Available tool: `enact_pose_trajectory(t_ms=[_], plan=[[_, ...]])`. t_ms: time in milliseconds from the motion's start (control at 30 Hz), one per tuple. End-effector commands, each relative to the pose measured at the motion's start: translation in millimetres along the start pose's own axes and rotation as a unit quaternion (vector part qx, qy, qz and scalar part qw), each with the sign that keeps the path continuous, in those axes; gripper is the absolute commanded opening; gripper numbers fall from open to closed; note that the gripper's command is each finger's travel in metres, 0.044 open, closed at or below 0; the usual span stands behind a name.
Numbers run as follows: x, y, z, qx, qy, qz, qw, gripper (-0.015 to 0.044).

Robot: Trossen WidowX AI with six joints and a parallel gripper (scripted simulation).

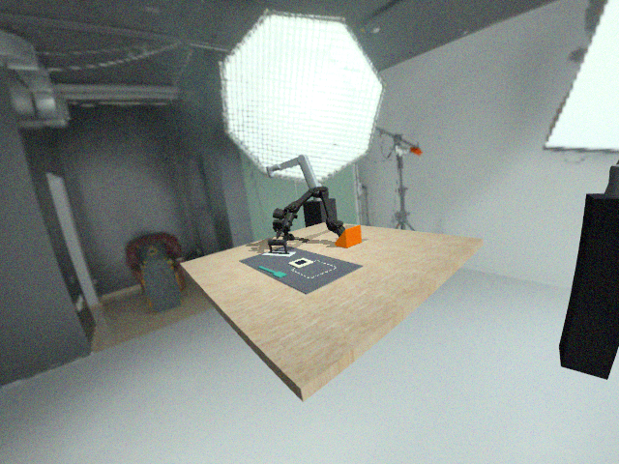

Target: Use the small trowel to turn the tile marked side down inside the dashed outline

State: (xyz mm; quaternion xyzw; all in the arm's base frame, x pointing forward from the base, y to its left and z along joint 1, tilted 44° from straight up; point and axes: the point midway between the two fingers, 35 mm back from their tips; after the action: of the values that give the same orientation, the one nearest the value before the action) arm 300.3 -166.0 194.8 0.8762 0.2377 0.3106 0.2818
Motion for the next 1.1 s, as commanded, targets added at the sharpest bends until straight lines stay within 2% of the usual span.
enact_pose_trajectory(t_ms=[0, 700, 867, 1067], plan=[[-0.5, -2.1, 8.0, 0.004, -0.001, 0.002, 1.0, 0.03], [-0.8, -4.6, 38.8, 0.003, -0.002, 0.002, 1.0, 0.03], [-0.8, -4.6, 38.8, 0.003, -0.002, 0.002, 1.0, 0.0169], [-0.8, -4.6, 38.8, 0.003, -0.002, 0.002, 1.0, 0.0129]])
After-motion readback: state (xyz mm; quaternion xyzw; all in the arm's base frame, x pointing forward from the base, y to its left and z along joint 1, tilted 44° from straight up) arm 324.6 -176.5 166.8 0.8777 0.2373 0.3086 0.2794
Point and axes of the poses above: the point midway between the two fingers, 35 mm back from their tips, its own z axis out along the fingers, its own x axis across the jaws, y = z × x, and after that the axes turned 3 degrees about z, right-handed
